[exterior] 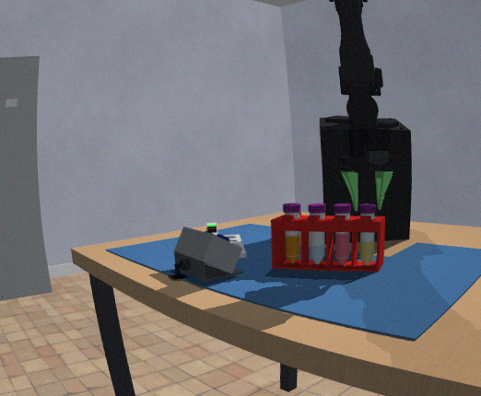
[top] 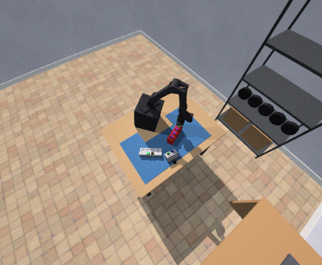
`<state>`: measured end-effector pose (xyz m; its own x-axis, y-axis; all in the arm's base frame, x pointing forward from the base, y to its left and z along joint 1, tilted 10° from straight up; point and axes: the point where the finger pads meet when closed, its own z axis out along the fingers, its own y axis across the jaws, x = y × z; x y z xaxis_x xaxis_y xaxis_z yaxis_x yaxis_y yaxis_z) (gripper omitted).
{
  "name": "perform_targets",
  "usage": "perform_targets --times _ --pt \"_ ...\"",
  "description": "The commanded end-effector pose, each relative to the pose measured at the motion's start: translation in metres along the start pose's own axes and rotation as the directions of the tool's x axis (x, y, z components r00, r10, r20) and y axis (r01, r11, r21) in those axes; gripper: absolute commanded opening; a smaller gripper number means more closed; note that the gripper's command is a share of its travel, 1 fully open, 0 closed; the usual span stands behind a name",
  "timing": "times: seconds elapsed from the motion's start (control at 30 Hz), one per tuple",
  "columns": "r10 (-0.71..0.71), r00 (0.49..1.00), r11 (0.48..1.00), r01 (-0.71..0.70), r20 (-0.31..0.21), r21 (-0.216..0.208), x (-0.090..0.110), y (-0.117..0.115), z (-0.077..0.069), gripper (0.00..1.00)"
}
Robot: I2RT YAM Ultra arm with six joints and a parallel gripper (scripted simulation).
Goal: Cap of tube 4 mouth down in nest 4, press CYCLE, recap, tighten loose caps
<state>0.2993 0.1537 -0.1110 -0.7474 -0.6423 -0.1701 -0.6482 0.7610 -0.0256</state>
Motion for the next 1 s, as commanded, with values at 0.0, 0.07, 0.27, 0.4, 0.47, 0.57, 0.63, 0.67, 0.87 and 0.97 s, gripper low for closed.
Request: perform_targets --times 0.0,0.07,0.27,0.4,0.47,0.57,0.63,0.67,0.87,0.97 --pt "-0.001 1.000 1.000 0.001 0.016 0.004 -0.0057 -0.0014 -0.0010 0.49" --pt "-0.001 1.000 1.000 0.001 0.016 0.004 -0.0060 -0.0015 0.0000 0.49" --pt "-0.001 1.000 1.000 0.001 0.016 0.004 -0.0063 -0.0016 0.0010 0.00" --pt "-0.001 1.000 1.000 0.001 0.016 0.004 -0.0063 -0.0016 0.0010 0.00" --pt "-0.001 1.000 1.000 0.001 0.016 0.004 -0.0063 -0.0016 0.0010 0.00" --pt "-0.001 1.000 1.000 0.001 0.016 0.004 -0.0063 -0.0016 0.0010 0.00" --pt "-0.001 1.000 1.000 0.001 0.016 0.004 -0.0063 -0.0016 0.0010 0.00" --pt "-0.001 1.000 1.000 0.001 0.016 0.004 -0.0063 -0.0016 0.0010 0.00" --pt "0.079 0.997 0.997 -0.079 0.016 0.003 -0.0063 -0.0016 0.0010 0.00" --pt "0.099 0.995 0.995 -0.099 0.016 0.003 -0.0063 -0.0016 0.0010 0.00"
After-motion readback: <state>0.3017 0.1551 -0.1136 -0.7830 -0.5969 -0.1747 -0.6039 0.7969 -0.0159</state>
